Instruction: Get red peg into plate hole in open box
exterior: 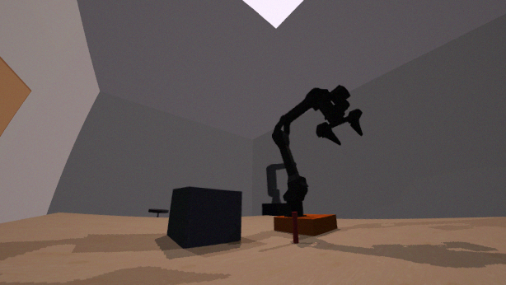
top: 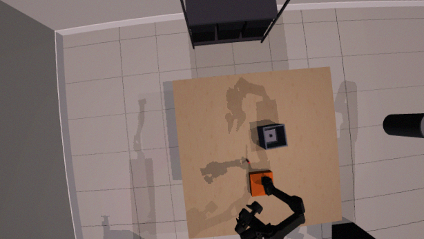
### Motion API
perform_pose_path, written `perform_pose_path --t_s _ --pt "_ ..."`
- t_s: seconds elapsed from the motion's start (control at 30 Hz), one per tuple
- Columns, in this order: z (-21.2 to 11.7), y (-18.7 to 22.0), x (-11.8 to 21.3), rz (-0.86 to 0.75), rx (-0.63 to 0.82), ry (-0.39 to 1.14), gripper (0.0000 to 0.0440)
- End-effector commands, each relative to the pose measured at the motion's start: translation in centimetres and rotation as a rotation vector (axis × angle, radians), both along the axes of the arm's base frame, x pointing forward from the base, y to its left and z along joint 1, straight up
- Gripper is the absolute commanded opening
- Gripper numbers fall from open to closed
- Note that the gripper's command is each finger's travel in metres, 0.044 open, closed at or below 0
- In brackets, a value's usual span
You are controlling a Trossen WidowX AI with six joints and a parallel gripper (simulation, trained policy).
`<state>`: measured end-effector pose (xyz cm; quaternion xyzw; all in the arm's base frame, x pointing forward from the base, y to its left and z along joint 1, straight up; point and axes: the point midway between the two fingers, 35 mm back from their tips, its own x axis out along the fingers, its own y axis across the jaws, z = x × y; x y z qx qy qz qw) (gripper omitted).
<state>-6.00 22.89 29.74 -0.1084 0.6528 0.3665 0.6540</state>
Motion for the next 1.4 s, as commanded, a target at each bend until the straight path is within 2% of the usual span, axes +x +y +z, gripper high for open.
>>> perform_pose_path --t_s 0.0,0.87,1.37 --pt "-0.8 0.2 1.6 -0.110 -0.025 0.001 0.0440" --pt "-6.5 -1.6 13.8 -1.000 -0.180 0.082 0.0440" --pt "-10.9 -5.1 18.7 -1.455 -0.294 0.180 0.0440"
